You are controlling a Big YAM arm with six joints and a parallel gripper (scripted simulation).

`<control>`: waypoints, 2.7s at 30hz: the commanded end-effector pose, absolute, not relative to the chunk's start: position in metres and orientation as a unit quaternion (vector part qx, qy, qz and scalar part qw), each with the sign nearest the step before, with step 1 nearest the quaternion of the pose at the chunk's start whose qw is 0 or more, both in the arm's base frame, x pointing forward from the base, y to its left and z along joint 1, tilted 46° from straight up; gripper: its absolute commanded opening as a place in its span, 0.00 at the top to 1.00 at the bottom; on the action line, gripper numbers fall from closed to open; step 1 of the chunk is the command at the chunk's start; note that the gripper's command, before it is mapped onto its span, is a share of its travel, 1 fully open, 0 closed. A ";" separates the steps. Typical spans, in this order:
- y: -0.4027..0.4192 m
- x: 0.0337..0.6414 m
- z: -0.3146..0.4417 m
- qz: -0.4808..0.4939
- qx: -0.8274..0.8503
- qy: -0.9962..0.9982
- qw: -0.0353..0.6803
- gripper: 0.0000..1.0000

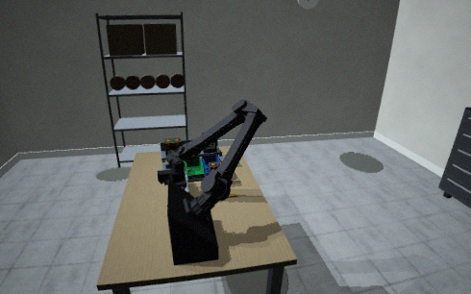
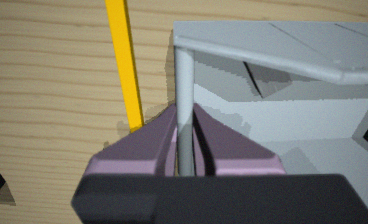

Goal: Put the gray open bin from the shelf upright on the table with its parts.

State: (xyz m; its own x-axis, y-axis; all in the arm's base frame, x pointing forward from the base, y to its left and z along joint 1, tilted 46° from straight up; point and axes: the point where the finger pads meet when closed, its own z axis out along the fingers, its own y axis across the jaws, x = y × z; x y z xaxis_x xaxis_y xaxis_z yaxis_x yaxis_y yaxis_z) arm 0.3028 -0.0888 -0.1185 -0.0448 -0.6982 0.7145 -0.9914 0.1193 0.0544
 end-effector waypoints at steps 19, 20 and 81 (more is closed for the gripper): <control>-0.090 0.305 -0.121 0.242 0.622 -0.680 0.305 1.00; -0.090 0.305 -0.121 0.242 0.622 -0.680 0.305 1.00; -0.095 0.304 -0.127 0.240 0.621 -0.680 0.307 1.00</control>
State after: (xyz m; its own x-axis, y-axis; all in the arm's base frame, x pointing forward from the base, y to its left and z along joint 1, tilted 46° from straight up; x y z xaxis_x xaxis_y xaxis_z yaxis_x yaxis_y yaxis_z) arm 0.3020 -0.0933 -0.1230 -0.0451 -0.6983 0.7143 -0.9915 0.1185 0.0532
